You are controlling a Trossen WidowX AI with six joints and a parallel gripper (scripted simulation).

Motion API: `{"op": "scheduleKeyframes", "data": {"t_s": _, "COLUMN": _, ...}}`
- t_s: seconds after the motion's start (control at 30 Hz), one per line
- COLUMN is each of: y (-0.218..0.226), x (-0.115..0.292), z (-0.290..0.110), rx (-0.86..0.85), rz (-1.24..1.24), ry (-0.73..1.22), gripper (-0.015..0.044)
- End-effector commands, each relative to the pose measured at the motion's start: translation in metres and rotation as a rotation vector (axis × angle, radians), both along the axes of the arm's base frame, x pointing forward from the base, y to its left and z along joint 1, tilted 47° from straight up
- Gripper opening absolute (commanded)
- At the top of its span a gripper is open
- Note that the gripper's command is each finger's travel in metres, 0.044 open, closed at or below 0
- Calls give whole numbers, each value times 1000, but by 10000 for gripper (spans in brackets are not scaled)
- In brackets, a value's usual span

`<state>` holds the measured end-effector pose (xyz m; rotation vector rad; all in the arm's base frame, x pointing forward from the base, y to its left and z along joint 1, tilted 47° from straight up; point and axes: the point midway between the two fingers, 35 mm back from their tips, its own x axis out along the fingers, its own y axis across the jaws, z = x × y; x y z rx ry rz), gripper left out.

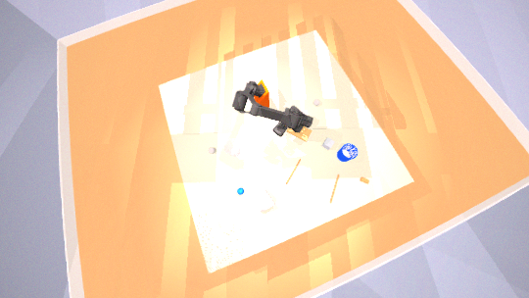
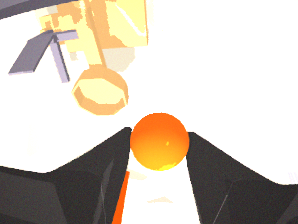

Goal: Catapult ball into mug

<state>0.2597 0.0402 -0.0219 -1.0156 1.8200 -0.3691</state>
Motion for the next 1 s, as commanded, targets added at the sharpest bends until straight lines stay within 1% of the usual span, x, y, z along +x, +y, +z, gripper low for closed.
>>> {"op": "scheduleKeyframes", "data": {"t_s": 0.0, "y": 10, "x": -16, "z": -17, "rx": -30, "rz": 19, "ry": 67, "gripper": 0}}
{"op": "scheduleKeyframes", "data": {"t_s": 0.23, "y": 18, "x": -34, "z": -38, "rx": -82, "rz": 35, "ry": 137, "gripper": 0}}
{"op": "scheduleKeyframes", "data": {"t_s": 0.97, "y": -4, "x": -34, "z": -59, "rx": -85, "rz": 35, "ry": 139, "gripper": 0}}
